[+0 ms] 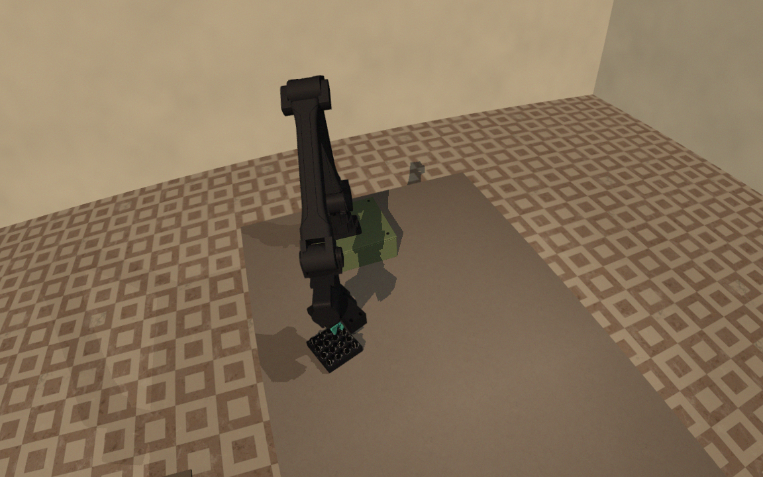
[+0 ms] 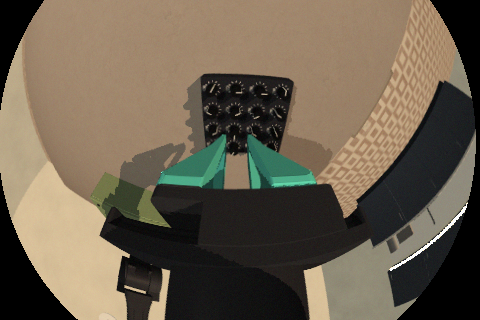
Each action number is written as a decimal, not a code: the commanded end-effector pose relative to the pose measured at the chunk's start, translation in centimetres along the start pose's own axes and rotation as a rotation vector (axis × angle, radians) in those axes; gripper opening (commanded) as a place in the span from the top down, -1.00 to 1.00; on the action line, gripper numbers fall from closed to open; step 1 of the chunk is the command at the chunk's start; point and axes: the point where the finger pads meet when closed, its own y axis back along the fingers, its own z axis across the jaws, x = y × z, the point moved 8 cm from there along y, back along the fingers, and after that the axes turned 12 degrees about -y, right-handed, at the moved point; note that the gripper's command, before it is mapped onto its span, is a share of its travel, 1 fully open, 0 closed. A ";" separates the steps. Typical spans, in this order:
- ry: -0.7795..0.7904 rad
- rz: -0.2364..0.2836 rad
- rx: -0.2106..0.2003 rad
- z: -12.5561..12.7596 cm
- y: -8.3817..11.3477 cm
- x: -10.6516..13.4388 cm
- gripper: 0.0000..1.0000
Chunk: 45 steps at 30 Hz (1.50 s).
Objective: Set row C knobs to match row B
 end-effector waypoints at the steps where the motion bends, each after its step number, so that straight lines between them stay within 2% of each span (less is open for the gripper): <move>1: 0.019 -0.035 0.012 -0.1 1.8 -1.4 0.62; 15: 0.019 -0.030 0.010 -0.1 1.6 -1.3 0.62; 20: 0.021 -0.005 -0.001 0.1 0.4 -0.9 0.62; 29: 0.020 -0.016 0.004 0.1 -0.4 -0.8 0.62; 39: 0.014 -0.007 -0.001 0.0 -1.9 -0.3 0.62; 43: 0.010 -0.018 0.005 -0.3 -1.9 -0.8 0.62; 45: 0.011 -0.006 -0.001 -0.1 -2.5 -0.2 0.62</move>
